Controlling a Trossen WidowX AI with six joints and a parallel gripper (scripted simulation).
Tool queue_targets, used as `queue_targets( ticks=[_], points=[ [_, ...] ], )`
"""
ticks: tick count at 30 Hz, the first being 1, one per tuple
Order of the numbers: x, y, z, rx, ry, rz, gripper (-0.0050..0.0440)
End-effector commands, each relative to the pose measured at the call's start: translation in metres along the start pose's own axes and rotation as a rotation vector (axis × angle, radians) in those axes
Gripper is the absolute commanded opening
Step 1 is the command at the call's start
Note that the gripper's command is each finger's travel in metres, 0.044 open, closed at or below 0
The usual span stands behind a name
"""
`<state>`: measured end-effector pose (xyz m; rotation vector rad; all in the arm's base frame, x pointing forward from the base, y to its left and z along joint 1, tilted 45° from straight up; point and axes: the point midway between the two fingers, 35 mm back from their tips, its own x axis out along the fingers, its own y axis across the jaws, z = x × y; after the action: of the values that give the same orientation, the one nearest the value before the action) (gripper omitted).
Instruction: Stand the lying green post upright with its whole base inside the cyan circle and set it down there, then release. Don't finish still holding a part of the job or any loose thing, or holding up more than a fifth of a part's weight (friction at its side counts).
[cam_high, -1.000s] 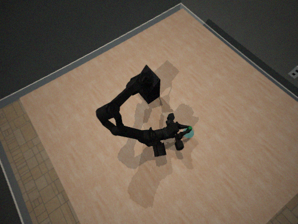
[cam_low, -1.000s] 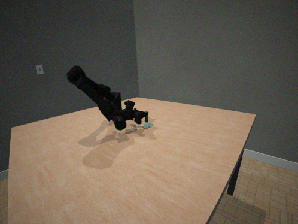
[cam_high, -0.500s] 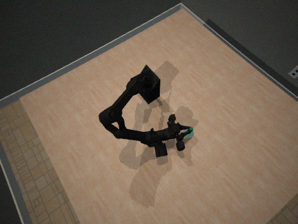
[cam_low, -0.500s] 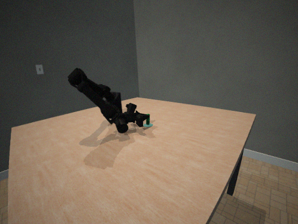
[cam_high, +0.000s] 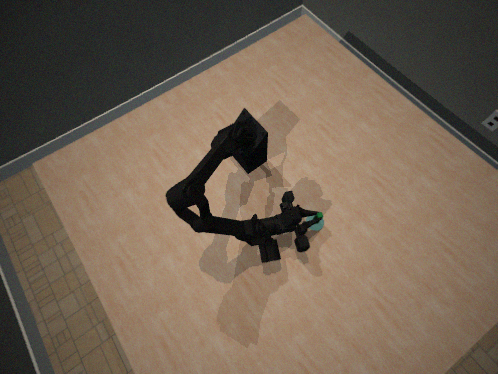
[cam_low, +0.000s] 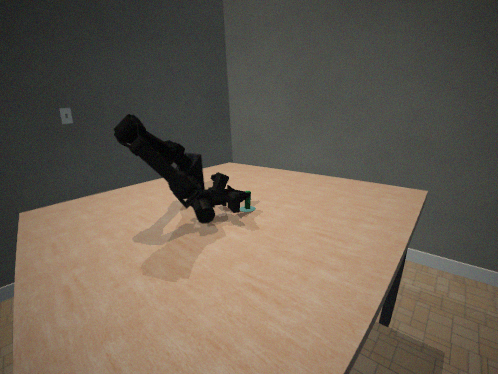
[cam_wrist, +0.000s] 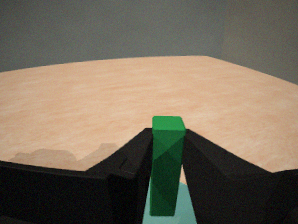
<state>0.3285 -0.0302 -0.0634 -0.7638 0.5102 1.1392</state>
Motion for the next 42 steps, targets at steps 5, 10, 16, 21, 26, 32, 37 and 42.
queue_targets(
  ticks=[5, 10, 16, 21, 26, 32, 37, 42],
  points=[
    [0.0, 0.0, 0.0, -0.003, 0.0, -0.001, 0.0215],
    [0.0, 0.0, 0.0, -0.003, 0.0, -0.001, 0.0334],
    [0.0, 0.0, 0.0, -0.003, 0.0, -0.001, 0.04],
    [-0.001, -0.001, 0.003, 0.001, 0.0, -0.001, 0.04],
    [-0.008, -0.002, 0.04, 0.026, 0.003, 0.004, 0.04],
    [-0.016, -0.001, 0.078, 0.006, -0.005, -0.002, 0.04],
    [-0.017, 0.0, 0.087, 0.003, 0.001, 0.004, 0.04],
    [0.01, 0.009, 0.084, 0.144, 0.265, 0.179, 0.04]
  ],
)
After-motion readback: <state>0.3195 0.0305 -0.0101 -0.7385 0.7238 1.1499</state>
